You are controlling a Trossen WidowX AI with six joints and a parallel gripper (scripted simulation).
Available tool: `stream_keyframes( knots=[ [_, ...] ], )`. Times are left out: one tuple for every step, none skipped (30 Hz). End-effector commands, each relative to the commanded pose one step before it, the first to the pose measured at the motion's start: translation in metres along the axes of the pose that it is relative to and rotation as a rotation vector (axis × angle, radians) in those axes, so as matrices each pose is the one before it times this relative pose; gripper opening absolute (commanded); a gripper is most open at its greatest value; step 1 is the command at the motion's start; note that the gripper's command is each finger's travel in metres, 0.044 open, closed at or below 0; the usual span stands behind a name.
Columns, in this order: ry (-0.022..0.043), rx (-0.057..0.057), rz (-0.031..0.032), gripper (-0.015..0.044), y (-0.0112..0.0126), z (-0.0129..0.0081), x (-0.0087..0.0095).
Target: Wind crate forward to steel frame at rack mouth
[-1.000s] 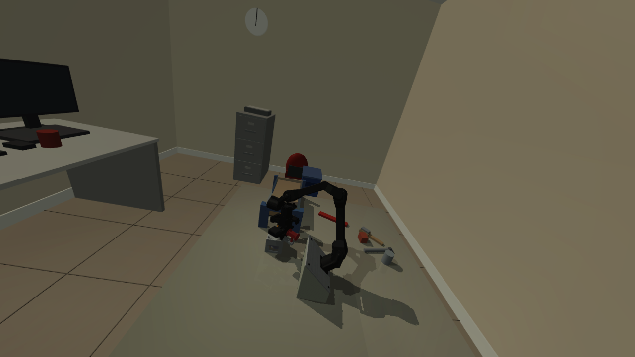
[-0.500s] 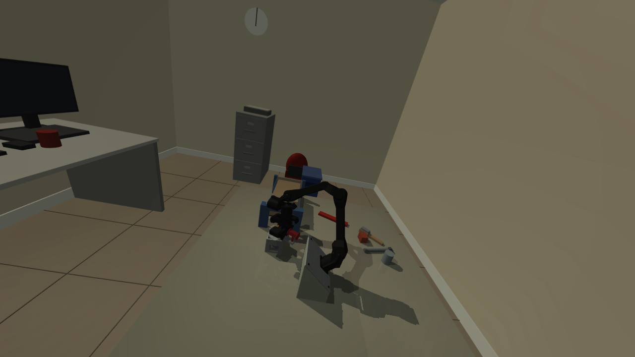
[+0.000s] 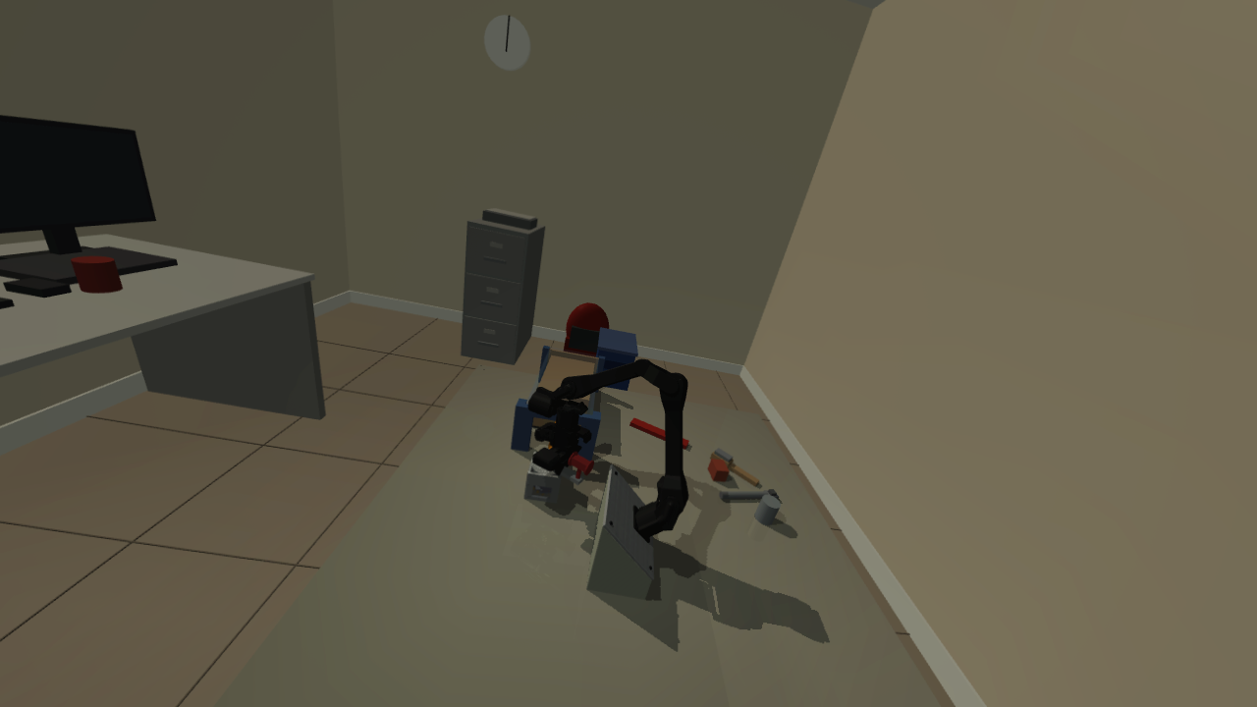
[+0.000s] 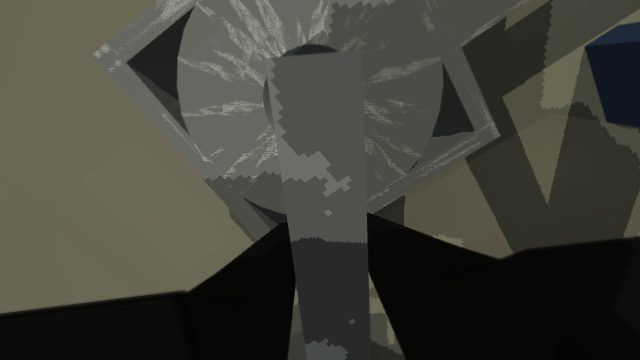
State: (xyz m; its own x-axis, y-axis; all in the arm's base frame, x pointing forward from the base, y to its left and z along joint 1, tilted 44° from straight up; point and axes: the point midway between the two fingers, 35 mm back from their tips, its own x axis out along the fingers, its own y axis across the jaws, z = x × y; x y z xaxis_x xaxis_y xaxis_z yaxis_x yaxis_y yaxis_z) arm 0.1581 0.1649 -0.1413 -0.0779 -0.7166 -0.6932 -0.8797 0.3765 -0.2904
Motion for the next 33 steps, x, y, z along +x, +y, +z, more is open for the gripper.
stream_keyframes(
  knots=[
    [0.00289, 0.0177, 0.00861, 0.0, 0.00103, 0.00011, 0.00406],
    [0.0, 0.0, 0.0, 0.0, 0.0, 0.0, 0.0],
    [-0.00015, 0.0056, 0.00041, 0.0, 0.00025, 0.0, 0.0],
    [-0.00042, 0.0167, 0.00124, 0.0, 0.00075, -0.00001, 0.00001],
    [-0.0004, 0.0167, 0.00125, 0.0, 0.00075, -0.00002, 0.00001],
    [-0.00013, 0.0056, 0.00042, 0.0, 0.00025, -0.00001, 0.0],
    [-0.00014, 0.0022, 0.00013, 0.0, 0.0, 0.00012, -0.00011],
    [0.0, 0.0, 0.0, 0.0, 0.0, 0.0, 0.0],
    [0.0, 0.0, 0.0, 0.0, 0.0, 0.0, 0.0],
    [0.0, 0.0, 0.0, 0.0, 0.0, 0.0, 0.0],
    [-0.00004, 0.0015, 0.0001, 0.0, -0.00005, 0.00004, -0.00008],
    [0.0, 0.0, 0.0, 0.0, 0.0, 0.0, 0.0],
    [0.0, 0.0, 0.0, 0.0, 0.0, 0.0, 0.0],
    [0.0, 0.0, 0.0, 0.0, 0.0, 0.0, 0.0],
    [-0.00012, 0.0048, 0.00036, 0.0, 0.00021, 0.0, 0.0],
    [-0.00009, 0.0039, 0.00029, 0.0, 0.00017, 0.0, 0.0],
    [0.0, 0.0, 0.0, 0.0, 0.0, 0.0, 0.0],
    [0.0, 0.0, 0.0, 0.0, 0.0, 0.0, 0.0],
    [0.0, 0.0, 0.0, 0.0, 0.0, 0.0, 0.0],
    [0.0, 0.0, 0.0, 0.0, 0.0, 0.0, 0.0],
    [0.0, 0.0, 0.0, 0.0, 0.0, 0.0, 0.0],
    [0.0, 0.0, 0.0, 0.0, 0.0, 0.0, 0.0],
    [0.0, 0.0, 0.0, 0.0, 0.0, 0.0, 0.0],
    [0.0, 0.0, 0.0, 0.0, 0.0, 0.0, 0.0],
    [0.0, 0.0, 0.0, 0.0, 0.0, 0.0, 0.0],
    [0.0, 0.0, 0.0, 0.0, 0.0, 0.0, 0.0],
    [0.00013, -0.0053, -0.00039, 0.0, -0.00025, 0.00001, -0.00001],
    [0.00041, -0.0159, -0.00118, 0.0, -0.00076, 0.00002, -0.00003],
    [0.00043, -0.0159, -0.00117, 0.0, -0.00076, 0.00001, -0.00003],
    [0.00015, -0.0053, -0.00039, 0.0, -0.00025, 0.0, -0.00001],
    [0.0, 0.0, 0.0, 0.0, 0.0, 0.0, 0.0],
    [0.0, 0.0, 0.0, 0.0, 0.0, 0.0, 0.0],
    [0.0, 0.0, 0.0, 0.0, 0.0, 0.0, 0.0]
  ],
)
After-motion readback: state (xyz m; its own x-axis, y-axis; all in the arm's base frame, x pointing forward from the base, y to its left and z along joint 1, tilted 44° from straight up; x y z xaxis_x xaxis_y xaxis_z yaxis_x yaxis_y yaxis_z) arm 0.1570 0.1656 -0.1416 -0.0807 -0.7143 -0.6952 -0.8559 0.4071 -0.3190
